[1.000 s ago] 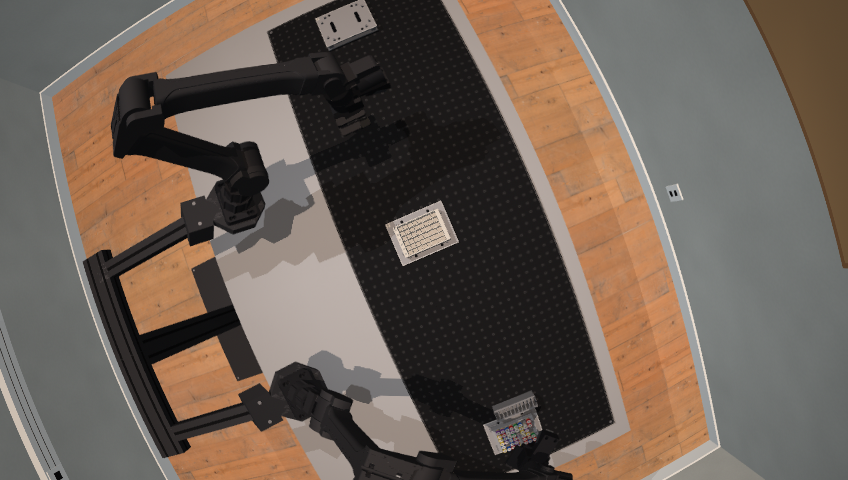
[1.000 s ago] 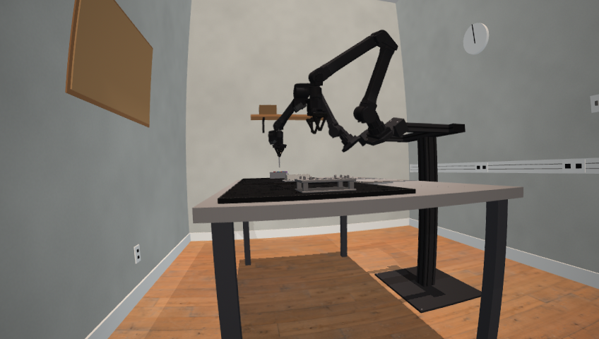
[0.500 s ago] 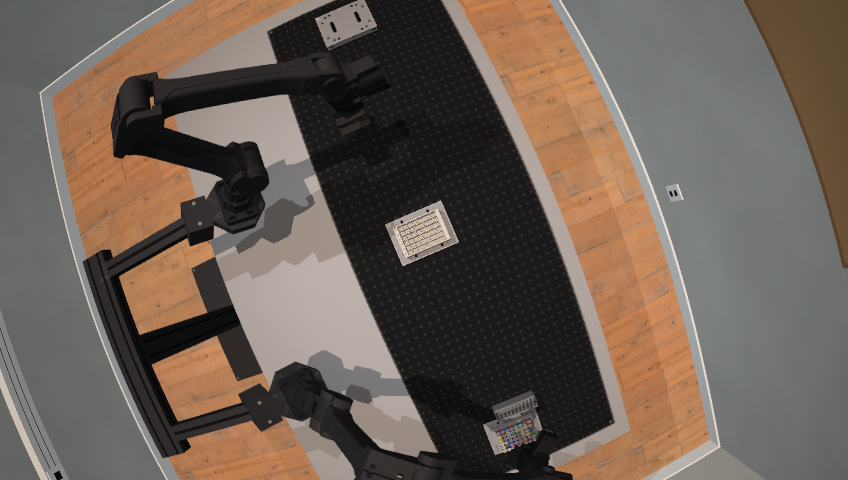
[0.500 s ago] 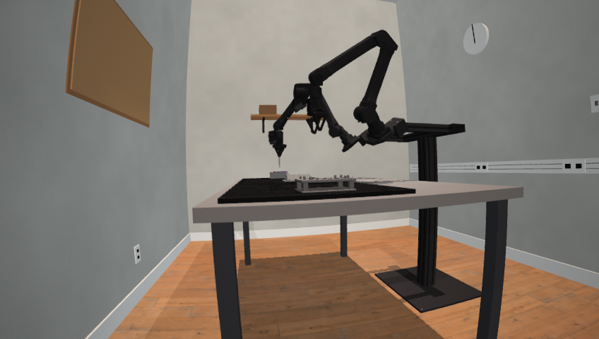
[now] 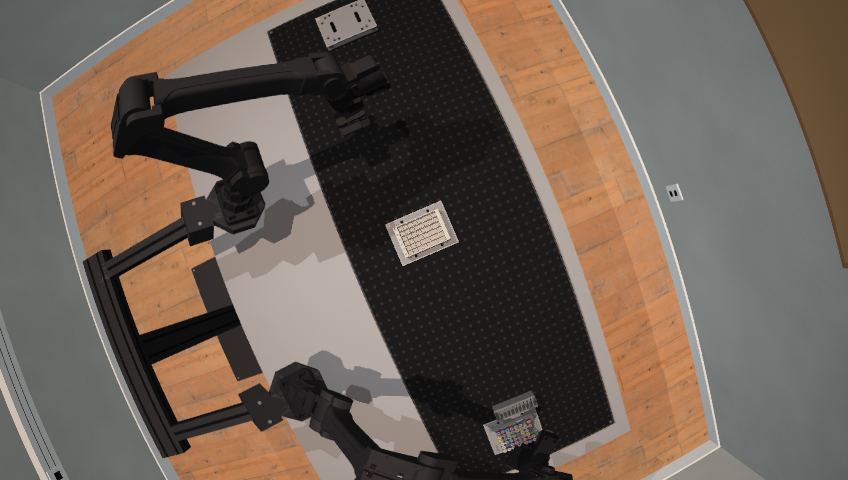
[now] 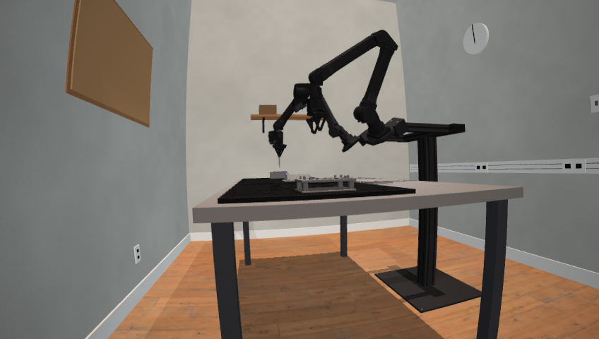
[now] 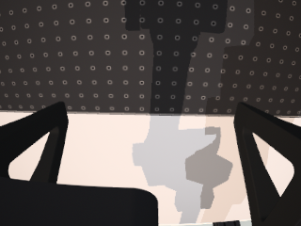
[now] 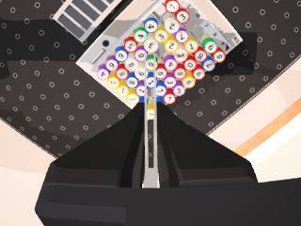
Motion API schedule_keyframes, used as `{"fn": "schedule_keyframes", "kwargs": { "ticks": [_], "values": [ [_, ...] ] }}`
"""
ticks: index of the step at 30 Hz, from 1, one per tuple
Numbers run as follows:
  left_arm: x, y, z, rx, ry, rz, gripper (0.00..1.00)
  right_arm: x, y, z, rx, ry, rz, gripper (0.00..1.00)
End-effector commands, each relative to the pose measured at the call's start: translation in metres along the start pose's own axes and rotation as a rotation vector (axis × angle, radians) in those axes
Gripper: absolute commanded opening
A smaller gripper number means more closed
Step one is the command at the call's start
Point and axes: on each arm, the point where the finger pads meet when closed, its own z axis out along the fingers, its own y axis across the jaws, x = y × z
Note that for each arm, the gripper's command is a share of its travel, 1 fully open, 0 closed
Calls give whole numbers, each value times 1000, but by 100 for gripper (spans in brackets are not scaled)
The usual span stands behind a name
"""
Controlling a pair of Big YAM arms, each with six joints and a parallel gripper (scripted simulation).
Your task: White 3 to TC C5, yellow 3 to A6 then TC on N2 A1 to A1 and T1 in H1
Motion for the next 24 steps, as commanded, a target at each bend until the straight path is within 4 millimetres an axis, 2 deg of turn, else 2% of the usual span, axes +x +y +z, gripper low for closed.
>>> {"fn": "schedule_keyframes", "kwargs": {
  "ticks": [1, 4, 24],
  "values": [
    [-12, 2, -8, 2, -28, 7, 100, 3, -14, -3, 6, 2, -4, 8],
    [-12, 2, -8, 2, -28, 7, 100, 3, -10, 0, -4, 1, -2, 8],
    [-12, 2, -8, 2, -28, 7, 100, 3, -13, -2, 2, -1, -3, 8]
  ]
}}
